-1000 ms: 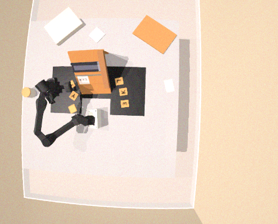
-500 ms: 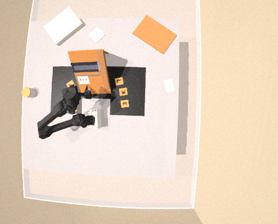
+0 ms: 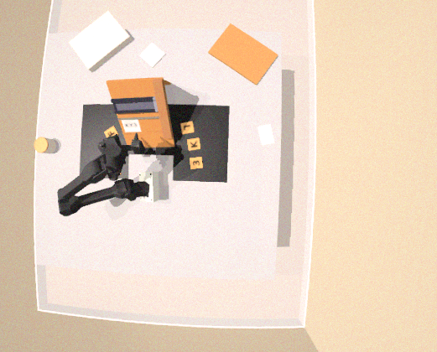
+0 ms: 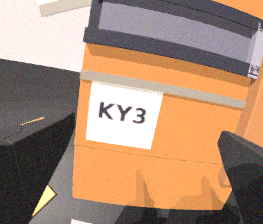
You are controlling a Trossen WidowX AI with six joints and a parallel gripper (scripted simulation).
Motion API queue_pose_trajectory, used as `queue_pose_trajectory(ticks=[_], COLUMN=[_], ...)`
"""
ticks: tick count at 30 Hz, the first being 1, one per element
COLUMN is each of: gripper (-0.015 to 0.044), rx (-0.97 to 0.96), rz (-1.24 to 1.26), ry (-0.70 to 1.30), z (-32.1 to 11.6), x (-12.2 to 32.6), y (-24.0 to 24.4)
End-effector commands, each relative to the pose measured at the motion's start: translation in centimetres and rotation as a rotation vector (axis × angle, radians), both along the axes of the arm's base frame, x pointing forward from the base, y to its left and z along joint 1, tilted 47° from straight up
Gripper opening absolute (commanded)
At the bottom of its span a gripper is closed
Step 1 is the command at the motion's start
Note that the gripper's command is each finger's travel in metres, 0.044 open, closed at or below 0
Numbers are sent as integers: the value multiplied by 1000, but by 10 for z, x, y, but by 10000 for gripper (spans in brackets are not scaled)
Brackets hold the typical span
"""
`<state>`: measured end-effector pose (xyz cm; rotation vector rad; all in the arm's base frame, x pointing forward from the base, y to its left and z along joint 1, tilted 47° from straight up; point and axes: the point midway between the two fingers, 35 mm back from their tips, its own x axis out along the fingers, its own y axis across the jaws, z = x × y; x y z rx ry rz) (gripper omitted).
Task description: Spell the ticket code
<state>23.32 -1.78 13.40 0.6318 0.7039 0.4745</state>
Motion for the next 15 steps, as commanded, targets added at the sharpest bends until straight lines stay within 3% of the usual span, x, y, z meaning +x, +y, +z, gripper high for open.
queue_pose_trajectory(ticks=[1,15], gripper=[440,440], rx=[-174,-865], rz=[121,676], ry=[-142,-780], z=[18,81], x=[10,38], y=[-13,-64])
